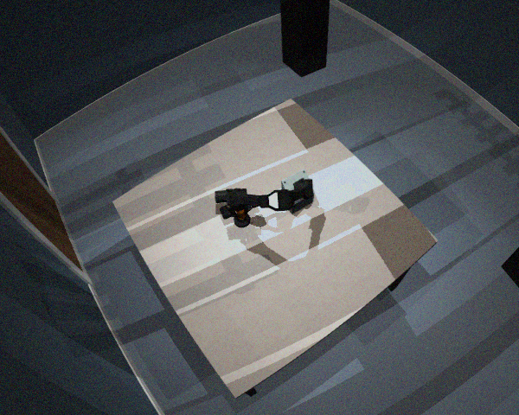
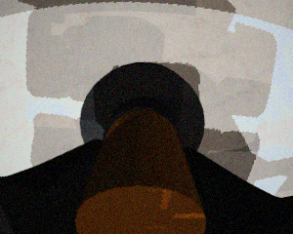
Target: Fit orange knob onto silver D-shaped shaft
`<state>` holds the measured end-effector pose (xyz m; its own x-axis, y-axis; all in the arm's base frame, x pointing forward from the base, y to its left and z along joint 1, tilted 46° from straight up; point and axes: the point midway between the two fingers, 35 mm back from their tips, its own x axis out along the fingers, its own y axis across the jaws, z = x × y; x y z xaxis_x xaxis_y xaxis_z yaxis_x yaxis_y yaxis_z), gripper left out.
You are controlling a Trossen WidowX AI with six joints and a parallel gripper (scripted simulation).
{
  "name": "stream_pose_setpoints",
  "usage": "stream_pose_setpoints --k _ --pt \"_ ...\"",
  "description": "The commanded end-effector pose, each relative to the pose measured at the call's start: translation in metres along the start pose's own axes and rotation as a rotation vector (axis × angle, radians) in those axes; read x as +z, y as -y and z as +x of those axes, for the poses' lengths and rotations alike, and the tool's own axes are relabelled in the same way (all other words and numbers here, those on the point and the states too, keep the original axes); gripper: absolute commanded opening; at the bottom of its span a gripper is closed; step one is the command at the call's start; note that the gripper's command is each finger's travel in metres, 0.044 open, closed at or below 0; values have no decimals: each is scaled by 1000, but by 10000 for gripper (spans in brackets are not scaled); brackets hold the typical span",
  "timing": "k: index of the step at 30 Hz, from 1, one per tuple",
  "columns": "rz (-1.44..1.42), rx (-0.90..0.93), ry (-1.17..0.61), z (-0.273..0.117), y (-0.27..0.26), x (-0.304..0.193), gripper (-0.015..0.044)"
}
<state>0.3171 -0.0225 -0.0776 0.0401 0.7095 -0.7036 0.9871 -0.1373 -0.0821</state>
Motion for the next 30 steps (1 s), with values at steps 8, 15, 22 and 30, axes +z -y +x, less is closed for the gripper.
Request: stream_pose_setpoints --k 8,15,22,30 --pt "0 0 0 0 0 0 131" --pt "0 0 0 0 0 0 315" --pt "0 0 0 0 0 0 440" --pt "-5 6 4 -15 -2 1 440"
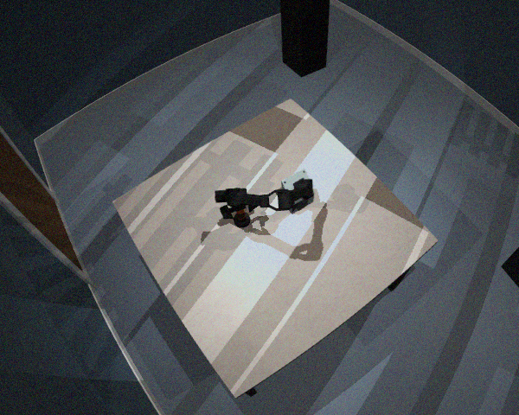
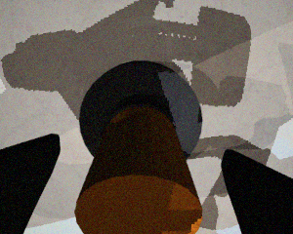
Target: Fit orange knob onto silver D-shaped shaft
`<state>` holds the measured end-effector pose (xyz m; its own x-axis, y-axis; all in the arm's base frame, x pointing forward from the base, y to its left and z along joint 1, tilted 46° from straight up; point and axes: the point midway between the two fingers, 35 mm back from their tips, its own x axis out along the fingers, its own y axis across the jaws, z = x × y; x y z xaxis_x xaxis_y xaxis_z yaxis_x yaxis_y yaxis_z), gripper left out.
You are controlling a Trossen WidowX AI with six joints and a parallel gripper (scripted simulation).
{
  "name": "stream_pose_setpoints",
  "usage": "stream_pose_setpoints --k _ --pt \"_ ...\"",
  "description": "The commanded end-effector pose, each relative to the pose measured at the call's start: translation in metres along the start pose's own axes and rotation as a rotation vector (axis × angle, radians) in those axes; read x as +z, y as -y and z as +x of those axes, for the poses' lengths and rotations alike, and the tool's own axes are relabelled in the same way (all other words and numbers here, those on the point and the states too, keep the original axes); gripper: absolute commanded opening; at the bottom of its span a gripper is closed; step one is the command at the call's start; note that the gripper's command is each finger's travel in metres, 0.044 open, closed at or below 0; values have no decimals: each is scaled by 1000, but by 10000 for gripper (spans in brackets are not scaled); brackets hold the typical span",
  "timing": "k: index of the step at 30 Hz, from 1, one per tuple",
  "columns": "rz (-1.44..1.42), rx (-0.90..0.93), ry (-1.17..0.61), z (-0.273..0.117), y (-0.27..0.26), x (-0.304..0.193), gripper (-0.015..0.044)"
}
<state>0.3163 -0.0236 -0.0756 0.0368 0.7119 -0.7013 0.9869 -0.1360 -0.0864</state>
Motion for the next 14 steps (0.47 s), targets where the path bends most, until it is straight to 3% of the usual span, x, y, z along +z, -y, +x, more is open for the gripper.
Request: stream_pose_setpoints --k 1,6,14 --pt "-9 13 9 -25 -4 2 440" --pt "-3 6 9 -88 -2 2 440" --pt "-1 4 8 -94 -2 3 440"
